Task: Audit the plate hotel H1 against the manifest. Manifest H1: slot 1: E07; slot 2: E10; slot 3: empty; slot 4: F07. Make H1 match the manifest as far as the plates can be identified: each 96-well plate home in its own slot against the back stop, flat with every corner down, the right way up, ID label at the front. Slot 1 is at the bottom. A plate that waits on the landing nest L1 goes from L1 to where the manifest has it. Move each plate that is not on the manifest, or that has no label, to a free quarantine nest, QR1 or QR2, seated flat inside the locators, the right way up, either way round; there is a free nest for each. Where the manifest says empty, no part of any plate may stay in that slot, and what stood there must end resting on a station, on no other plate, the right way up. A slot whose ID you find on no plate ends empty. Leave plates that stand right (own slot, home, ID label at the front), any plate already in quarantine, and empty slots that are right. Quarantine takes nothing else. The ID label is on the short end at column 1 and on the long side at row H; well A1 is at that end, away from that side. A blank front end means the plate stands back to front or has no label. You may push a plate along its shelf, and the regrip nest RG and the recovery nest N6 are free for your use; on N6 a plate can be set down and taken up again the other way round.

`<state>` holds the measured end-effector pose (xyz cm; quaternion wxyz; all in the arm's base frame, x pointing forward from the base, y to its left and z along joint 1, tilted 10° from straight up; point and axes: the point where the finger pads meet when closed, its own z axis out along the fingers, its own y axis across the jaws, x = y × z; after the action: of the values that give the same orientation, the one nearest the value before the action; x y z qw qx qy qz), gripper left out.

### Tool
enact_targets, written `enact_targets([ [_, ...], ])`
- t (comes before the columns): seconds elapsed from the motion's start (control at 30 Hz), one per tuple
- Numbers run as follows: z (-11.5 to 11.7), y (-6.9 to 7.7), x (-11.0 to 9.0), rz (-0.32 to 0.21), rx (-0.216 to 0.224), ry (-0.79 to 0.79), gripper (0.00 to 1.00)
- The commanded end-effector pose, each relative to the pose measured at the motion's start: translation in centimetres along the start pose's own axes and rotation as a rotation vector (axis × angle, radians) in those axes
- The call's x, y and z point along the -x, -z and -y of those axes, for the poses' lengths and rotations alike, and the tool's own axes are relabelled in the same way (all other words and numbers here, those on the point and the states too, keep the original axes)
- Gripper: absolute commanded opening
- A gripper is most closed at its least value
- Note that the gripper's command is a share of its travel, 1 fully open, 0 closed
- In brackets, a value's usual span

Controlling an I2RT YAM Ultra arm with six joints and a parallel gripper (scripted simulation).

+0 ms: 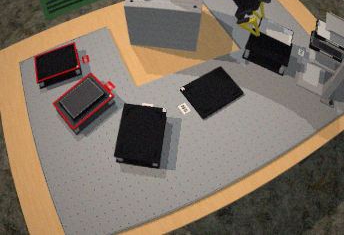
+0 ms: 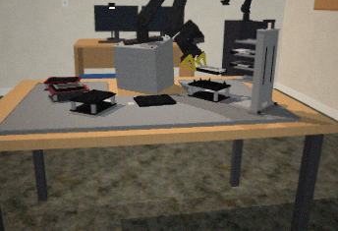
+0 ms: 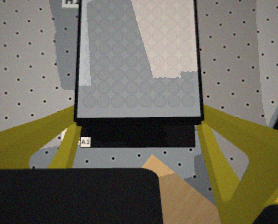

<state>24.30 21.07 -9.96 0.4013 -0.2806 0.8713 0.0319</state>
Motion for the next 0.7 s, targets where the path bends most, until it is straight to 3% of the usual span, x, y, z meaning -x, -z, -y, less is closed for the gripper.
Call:
enact_targets([
  [0.0, -0.2, -0.64, 1.32, 0.047, 0.004, -0.014, 0.86],
  [0.67, -0.31, -1.27, 0.66, 0.047, 0.006, -0.012, 0.86],
])
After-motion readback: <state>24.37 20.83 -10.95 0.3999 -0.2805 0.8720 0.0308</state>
